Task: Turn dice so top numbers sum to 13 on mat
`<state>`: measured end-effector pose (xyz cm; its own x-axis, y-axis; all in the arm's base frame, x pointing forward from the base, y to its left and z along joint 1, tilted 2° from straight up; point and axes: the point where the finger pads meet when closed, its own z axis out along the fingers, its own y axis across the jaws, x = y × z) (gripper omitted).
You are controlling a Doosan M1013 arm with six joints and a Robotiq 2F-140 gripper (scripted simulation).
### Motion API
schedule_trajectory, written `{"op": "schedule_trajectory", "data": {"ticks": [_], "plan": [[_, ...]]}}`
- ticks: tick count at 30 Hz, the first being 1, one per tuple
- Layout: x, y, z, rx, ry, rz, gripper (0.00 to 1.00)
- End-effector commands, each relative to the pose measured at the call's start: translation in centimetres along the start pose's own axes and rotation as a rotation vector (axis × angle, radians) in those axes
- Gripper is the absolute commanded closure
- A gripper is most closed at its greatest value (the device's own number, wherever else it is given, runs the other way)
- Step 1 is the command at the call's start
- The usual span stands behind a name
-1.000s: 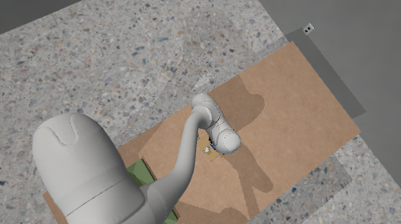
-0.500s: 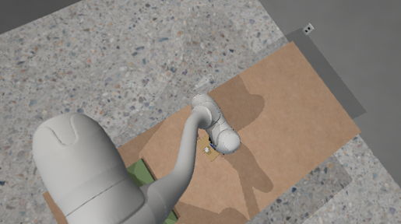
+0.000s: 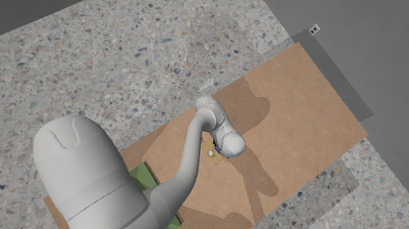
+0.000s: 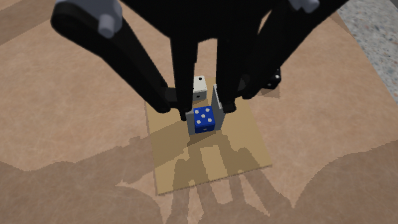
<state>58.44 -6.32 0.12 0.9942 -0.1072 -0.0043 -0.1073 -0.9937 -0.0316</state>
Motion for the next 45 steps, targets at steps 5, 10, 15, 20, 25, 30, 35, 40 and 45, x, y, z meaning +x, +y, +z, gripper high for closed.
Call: {"op": "schedule_trajectory", "data": {"ticks": [5,10,15,20,25,30,35,40,45], "plan": [[0.0,0.0,-0.01,0.0,0.0,0.0,0.87],[0.0,0.0,0.05,0.0,0.0,0.0,0.87],[0.0,0.0,0.18,0.0,0.0,0.0,0.87],[0.0,0.0,0.27,0.0,0.0,0.0,0.87],[0.0,0.0,0.36,0.0,0.0,0.0,0.87],[0.0,0.0,0.38,0.0,0.0,0.0,0.87],[0.0,0.0,0.38,0.0,0.0,0.0,0.87],[0.0,0.0,0.38,0.0,0.0,0.0,0.87],[0.0,0.0,0.38,0.0,0.0,0.0,0.87]]}}
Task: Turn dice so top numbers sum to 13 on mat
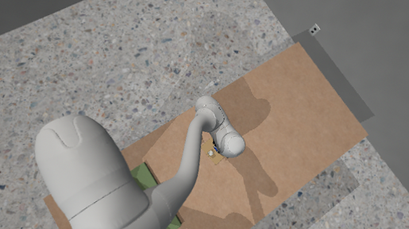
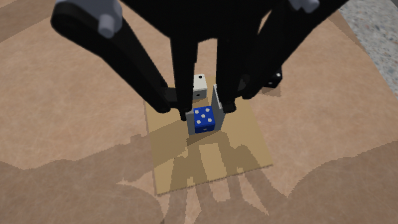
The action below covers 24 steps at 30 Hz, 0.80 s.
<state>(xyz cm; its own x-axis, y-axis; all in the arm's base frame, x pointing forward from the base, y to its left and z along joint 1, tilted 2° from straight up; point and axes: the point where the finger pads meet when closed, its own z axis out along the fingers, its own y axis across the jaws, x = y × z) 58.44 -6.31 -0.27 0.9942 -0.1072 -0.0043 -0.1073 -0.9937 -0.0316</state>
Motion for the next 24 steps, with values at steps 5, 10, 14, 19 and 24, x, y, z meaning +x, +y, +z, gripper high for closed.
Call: {"op": "schedule_trajectory", "data": {"ticks": [5,10,14,19,24], "plan": [[0.0,0.0,-0.01,0.0,0.0,0.0,0.87],[0.0,0.0,-0.01,0.0,0.0,0.0,0.87],[0.0,0.0,-0.01,0.0,0.0,0.0,0.87],[0.0,0.0,-0.01,0.0,0.0,0.0,0.85],[0.0,0.0,-0.01,0.0,0.0,0.0,0.83]]}}
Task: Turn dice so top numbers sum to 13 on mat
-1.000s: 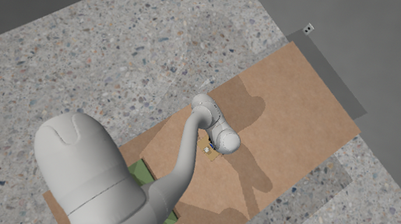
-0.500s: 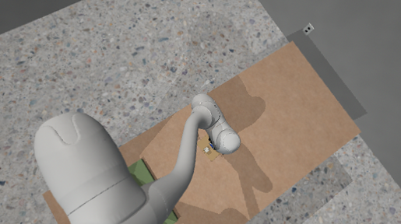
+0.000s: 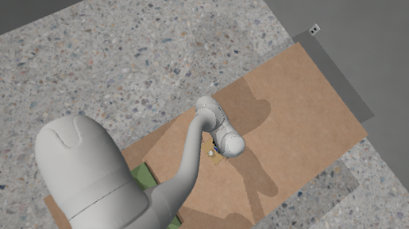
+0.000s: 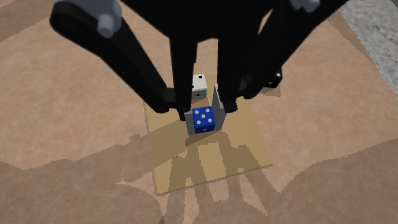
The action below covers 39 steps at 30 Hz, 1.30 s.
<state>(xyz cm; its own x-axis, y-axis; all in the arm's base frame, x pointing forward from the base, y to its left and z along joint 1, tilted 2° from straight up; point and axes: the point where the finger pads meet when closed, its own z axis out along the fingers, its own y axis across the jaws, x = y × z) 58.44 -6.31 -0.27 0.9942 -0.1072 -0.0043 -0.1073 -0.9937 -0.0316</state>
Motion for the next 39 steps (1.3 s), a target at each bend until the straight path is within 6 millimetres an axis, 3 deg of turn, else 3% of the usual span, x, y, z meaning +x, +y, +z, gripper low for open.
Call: {"op": "schedule_trajectory", "data": {"ticks": [1,9,24,33,35,39], "plan": [[0.0,0.0,0.0,0.0,0.0,0.0,0.83],[0.0,0.0,0.0,0.0,0.0,0.0,0.75],[0.0,0.0,-0.3,0.0,0.0,0.0,0.75],[0.0,0.0,-3.7,0.0,0.0,0.0,0.75],[0.0,0.0,-3.7,0.0,0.0,0.0,0.75],[0.0,0.0,-5.9,0.0,0.0,0.0,0.75]]}}
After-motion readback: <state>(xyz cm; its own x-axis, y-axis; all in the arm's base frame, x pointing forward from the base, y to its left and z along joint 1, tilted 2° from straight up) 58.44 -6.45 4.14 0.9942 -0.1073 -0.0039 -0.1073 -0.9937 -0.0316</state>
